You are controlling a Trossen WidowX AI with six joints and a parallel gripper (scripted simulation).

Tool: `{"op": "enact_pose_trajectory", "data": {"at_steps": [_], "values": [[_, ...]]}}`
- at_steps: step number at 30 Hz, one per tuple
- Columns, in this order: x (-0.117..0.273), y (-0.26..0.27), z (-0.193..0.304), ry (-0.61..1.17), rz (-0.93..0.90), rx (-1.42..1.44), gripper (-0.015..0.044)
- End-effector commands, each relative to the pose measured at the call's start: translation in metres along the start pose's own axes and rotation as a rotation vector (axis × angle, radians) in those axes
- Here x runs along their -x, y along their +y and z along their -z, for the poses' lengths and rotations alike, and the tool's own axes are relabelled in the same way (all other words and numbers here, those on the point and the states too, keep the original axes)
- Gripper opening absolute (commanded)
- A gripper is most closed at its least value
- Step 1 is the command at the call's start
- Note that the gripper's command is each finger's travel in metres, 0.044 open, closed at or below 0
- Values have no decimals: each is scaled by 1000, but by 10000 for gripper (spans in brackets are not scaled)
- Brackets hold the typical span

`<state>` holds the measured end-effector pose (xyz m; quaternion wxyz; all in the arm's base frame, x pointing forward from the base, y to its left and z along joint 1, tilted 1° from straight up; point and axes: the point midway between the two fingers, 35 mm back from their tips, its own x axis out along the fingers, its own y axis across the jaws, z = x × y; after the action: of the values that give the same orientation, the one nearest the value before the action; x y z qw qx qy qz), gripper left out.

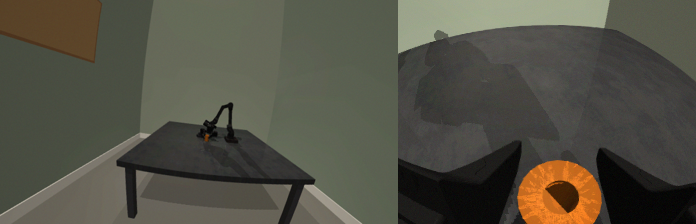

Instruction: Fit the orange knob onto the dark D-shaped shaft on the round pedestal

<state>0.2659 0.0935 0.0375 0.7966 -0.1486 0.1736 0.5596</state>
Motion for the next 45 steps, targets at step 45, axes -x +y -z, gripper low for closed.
{"op": "enact_pose_trajectory", "data": {"at_steps": [45], "values": [[22,-4,-68,460,-49,-93,440]]}}
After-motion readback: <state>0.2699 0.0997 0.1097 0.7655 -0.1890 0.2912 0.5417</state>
